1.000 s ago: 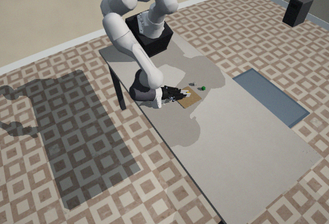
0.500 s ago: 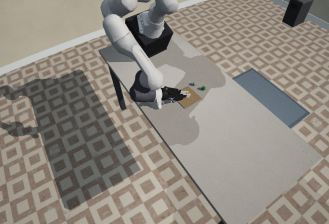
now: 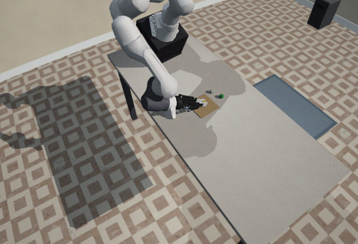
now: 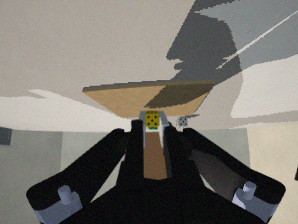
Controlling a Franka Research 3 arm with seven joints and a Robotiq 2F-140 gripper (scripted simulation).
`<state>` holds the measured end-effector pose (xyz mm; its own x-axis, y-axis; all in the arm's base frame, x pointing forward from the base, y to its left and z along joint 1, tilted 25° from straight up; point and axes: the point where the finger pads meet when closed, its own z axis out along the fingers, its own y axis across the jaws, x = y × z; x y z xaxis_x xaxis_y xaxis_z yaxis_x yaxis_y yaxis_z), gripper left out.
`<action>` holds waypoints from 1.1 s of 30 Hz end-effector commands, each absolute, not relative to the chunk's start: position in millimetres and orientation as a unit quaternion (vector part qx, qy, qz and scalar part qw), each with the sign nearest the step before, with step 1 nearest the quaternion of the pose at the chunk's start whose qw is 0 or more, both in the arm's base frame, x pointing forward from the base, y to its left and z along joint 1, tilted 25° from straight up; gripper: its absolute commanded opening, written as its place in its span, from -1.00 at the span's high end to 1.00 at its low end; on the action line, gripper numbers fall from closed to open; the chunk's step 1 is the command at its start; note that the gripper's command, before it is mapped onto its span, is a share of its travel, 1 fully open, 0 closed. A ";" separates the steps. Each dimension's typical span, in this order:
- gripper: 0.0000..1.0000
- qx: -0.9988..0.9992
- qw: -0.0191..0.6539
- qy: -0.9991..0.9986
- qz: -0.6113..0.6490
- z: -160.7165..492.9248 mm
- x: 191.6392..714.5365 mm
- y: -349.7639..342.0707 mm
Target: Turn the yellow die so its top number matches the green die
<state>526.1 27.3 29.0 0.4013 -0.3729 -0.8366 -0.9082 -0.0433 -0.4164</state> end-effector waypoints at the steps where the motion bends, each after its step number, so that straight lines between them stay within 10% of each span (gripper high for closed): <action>1: 0.81 -0.673 0.501 0.475 0.265 27.8 526.7 27.2; 33: 0.62 -0.673 0.501 0.475 0.265 27.8 526.7 27.2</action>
<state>526.0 27.3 28.8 0.4018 -0.3730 -0.8363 -0.9080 -0.0438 -0.4167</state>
